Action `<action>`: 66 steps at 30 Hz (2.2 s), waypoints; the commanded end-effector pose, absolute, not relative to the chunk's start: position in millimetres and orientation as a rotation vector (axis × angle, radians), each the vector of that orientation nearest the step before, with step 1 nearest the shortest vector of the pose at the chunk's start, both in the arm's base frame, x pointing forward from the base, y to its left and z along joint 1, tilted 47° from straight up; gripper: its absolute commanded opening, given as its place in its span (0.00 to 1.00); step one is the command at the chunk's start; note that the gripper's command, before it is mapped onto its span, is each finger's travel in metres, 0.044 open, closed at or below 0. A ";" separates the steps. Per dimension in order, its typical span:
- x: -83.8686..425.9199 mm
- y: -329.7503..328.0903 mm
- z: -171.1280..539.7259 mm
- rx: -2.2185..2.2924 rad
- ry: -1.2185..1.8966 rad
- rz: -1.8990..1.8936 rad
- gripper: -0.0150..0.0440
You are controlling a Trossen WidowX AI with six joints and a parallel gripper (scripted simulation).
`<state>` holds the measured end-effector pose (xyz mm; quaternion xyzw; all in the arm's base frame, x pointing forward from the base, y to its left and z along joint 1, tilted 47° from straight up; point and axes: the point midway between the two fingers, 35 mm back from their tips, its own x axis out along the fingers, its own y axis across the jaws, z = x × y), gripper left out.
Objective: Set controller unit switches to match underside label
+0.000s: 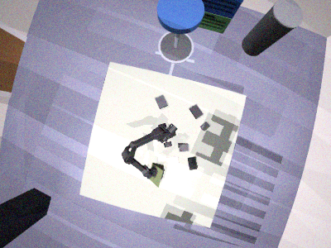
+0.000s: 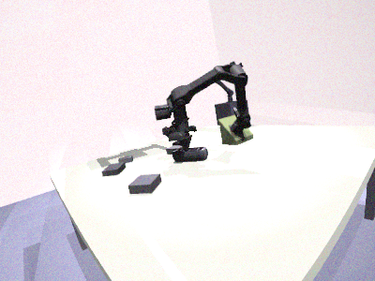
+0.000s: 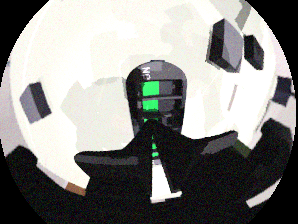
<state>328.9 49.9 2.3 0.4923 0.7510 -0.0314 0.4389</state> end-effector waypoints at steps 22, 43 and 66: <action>320.2 15.4 37.1 1.221 1.863 -0.077 0.25; 320.2 15.4 37.1 1.221 1.862 -0.077 0.25; 276.5 10.8 -5.5 1.408 1.725 0.034 0.25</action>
